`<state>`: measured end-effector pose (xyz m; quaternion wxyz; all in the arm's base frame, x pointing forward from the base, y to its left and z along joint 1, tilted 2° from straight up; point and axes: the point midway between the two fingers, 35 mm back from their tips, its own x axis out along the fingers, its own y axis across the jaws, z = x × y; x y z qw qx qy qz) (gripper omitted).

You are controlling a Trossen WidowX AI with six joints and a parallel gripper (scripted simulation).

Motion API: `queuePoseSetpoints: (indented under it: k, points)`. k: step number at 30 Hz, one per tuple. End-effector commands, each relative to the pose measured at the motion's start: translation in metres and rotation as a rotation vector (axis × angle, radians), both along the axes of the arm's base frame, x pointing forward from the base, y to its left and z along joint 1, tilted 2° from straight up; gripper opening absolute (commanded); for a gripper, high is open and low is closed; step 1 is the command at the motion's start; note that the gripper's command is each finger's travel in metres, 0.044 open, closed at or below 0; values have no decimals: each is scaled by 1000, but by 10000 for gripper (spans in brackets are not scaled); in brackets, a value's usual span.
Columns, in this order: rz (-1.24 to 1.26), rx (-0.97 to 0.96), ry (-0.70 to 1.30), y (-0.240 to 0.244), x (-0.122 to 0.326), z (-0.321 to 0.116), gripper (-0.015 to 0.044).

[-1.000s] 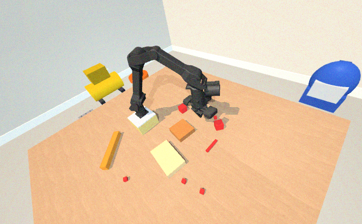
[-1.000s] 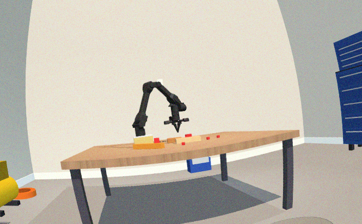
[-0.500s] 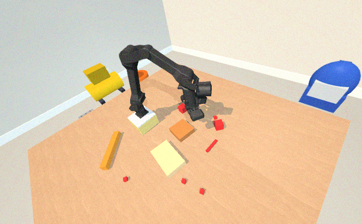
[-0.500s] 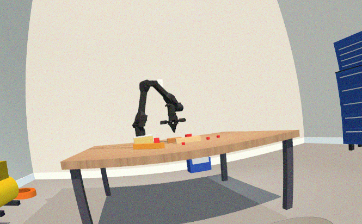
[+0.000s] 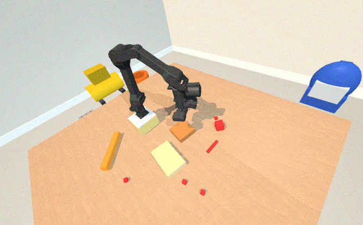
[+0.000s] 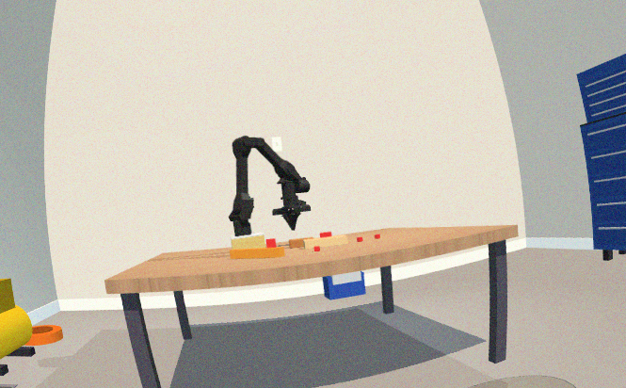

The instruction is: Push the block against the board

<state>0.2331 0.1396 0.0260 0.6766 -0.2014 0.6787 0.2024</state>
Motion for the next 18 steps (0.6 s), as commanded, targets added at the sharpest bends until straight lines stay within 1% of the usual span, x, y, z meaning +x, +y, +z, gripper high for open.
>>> queuePoseSetpoints:
  k: [1, 18]
  points:
    - [-140, -2, 5, -9, -12, -1, 0]
    - [-703, -14, 8, -41, -59, -9, 0]
